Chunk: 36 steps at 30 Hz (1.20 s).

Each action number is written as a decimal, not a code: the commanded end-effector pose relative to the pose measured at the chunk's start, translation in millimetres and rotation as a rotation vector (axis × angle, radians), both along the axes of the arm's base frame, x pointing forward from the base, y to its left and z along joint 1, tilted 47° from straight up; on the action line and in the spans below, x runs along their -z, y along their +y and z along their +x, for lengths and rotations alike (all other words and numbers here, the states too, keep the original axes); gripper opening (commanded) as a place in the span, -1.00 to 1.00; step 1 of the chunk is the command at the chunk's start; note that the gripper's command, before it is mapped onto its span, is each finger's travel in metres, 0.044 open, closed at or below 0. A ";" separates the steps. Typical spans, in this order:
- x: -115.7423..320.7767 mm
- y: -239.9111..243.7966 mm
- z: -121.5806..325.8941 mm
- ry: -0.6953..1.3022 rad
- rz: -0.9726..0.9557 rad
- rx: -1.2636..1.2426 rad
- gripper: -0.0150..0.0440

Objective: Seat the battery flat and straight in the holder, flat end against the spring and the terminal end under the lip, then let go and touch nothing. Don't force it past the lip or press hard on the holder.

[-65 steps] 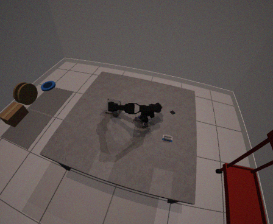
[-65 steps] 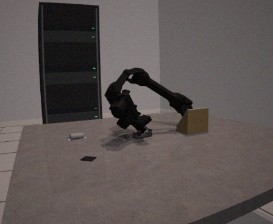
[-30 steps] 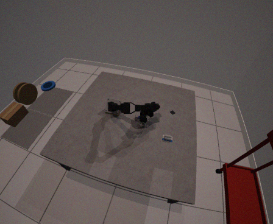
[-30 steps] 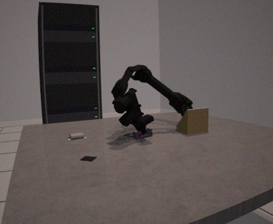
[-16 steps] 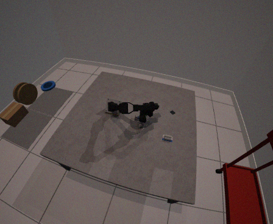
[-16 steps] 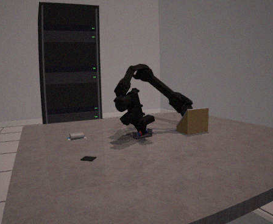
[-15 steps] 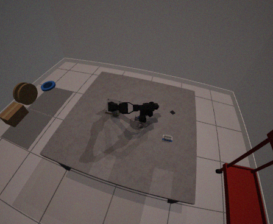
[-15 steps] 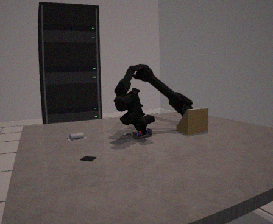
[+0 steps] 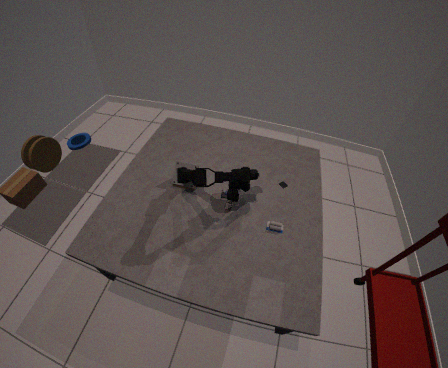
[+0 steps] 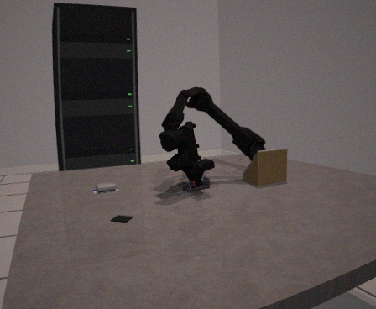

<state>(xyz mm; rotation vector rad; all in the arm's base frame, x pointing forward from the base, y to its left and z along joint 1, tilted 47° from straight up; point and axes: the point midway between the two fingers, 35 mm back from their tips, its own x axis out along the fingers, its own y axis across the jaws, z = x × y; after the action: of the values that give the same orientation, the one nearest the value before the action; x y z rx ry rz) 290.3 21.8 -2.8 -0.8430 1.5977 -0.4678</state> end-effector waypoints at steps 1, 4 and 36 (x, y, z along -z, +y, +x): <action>-0.4 -0.9 2.0 -0.027 0.004 -0.018 -0.23; -0.5 -1.4 1.4 -0.036 0.008 -0.027 -0.23; -2.0 -6.7 -8.1 -0.097 0.046 -0.089 -0.23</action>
<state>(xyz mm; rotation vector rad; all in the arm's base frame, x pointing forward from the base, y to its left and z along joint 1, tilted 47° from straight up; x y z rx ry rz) 285.1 16.8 -1.8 -0.8371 1.4771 -0.4022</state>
